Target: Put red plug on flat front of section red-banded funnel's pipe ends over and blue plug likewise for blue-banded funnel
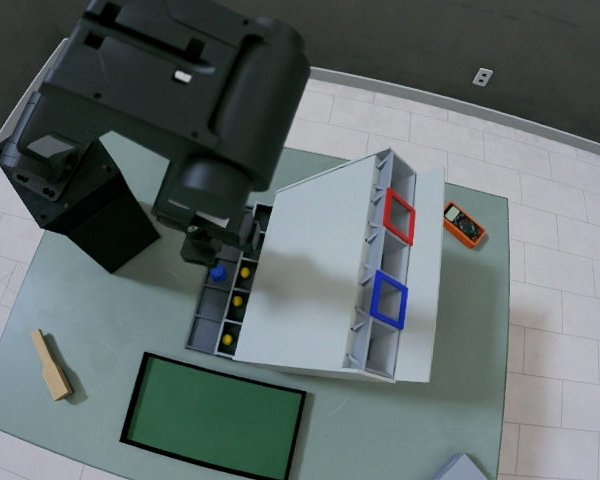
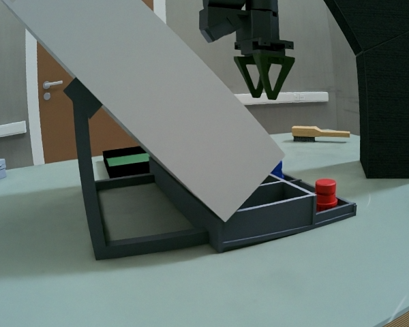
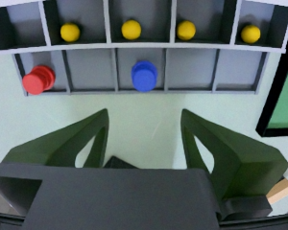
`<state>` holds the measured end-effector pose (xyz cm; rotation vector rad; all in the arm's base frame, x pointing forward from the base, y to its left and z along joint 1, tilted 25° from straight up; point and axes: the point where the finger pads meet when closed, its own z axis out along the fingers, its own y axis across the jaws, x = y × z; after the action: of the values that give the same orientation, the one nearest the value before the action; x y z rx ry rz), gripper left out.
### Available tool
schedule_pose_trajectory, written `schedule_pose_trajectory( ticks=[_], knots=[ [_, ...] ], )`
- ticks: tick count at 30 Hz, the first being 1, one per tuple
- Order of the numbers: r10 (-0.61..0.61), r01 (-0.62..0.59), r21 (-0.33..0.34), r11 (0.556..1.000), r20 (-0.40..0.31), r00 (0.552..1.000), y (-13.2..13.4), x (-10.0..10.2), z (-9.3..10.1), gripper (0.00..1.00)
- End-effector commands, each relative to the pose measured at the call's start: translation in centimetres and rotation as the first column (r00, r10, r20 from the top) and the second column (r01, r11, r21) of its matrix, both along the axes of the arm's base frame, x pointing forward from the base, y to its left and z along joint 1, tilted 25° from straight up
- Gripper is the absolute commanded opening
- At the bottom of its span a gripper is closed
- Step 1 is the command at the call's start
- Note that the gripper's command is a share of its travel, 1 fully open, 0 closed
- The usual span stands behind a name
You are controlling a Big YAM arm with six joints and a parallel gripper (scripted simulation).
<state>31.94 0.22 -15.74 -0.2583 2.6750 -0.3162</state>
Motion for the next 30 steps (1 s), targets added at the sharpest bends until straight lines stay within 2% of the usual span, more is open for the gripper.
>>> schedule_pose_trajectory(
  ticks=[1,14,29,30],
  knots=[
    [0.001,-0.001,0.001,1.0,-0.03,1.0,0.2,-1.4,-0.3,0.59],
    [-0.007,0.007,0.002,1.0,-0.071,0.997,0.2,-1.4,-0.2,0.59],
    [-0.006,0.007,0.002,1.0,-0.069,0.998,3.9,0.6,13.1,0.59],
    [-0.006,0.007,0.002,1.0,-0.069,0.998,3.9,0.6,13.1,0.59]
  ],
)
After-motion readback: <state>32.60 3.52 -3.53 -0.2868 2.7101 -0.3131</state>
